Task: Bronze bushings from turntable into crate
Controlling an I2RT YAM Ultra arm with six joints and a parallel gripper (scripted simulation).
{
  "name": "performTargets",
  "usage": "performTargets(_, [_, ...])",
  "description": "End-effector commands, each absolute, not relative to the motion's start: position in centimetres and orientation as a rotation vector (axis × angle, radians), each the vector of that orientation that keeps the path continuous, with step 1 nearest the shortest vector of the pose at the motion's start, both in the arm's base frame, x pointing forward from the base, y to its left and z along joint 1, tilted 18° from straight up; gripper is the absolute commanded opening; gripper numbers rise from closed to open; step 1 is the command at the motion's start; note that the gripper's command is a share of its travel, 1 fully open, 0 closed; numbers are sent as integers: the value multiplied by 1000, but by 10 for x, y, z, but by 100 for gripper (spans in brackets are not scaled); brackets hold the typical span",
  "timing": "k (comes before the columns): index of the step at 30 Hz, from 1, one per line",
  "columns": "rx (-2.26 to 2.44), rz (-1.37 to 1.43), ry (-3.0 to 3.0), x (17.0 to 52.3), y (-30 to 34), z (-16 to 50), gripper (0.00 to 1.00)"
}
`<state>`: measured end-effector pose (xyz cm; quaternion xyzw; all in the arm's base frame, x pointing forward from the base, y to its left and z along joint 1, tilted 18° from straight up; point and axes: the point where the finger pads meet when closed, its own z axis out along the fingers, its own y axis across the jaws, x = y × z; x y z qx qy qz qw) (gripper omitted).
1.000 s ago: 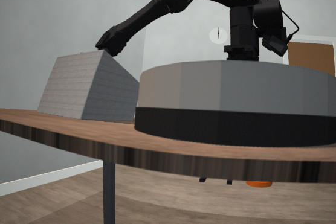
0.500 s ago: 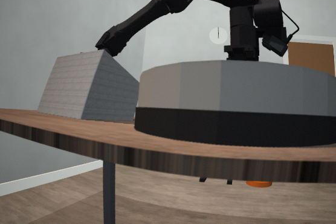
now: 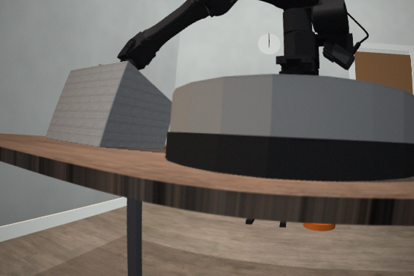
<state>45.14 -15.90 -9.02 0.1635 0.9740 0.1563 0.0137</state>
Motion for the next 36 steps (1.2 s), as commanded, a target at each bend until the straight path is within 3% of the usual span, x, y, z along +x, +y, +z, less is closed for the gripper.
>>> performTargets(1, [522, 489, 3021, 453, -161, -87, 0])
performTargets(36, [514, 476, 3003, 460, -164, -80, 0])
